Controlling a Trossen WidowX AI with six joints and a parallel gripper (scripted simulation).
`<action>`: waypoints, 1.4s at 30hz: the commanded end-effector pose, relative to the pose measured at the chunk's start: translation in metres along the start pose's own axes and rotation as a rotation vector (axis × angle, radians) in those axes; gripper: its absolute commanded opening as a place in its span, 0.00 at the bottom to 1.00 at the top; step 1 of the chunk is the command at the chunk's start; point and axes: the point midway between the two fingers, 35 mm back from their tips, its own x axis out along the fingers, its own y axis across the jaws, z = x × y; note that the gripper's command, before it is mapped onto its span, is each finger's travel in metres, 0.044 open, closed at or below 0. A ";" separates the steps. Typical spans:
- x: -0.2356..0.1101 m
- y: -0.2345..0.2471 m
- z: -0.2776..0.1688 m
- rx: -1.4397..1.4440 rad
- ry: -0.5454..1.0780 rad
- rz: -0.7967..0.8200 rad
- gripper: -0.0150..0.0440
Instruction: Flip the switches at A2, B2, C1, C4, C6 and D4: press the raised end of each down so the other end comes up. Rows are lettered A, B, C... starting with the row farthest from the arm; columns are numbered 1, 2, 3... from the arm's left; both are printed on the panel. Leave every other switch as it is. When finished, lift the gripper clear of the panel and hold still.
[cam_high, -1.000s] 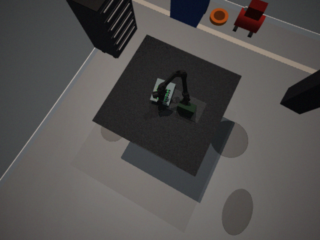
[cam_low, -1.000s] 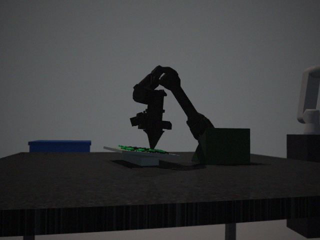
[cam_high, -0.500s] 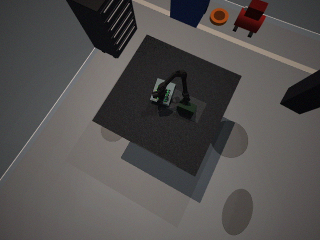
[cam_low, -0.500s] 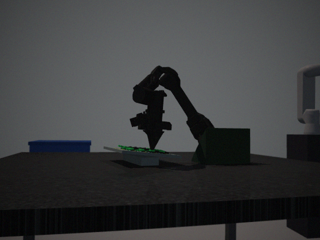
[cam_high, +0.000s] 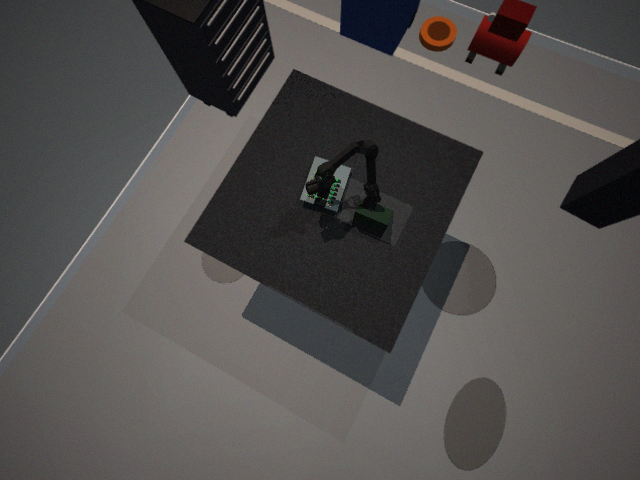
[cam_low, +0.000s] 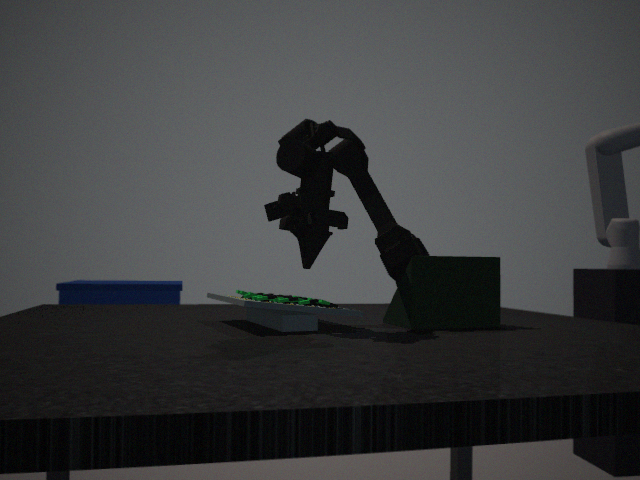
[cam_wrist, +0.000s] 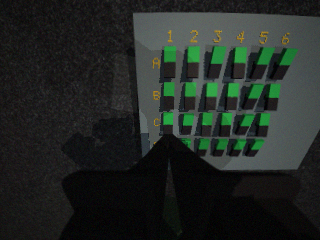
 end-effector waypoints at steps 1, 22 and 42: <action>-0.008 -0.002 -0.001 0.009 0.007 0.002 0.25; 0.027 -0.085 -0.022 0.008 -0.018 -0.003 0.25; 0.051 -0.085 -0.022 0.009 -0.018 -0.004 0.25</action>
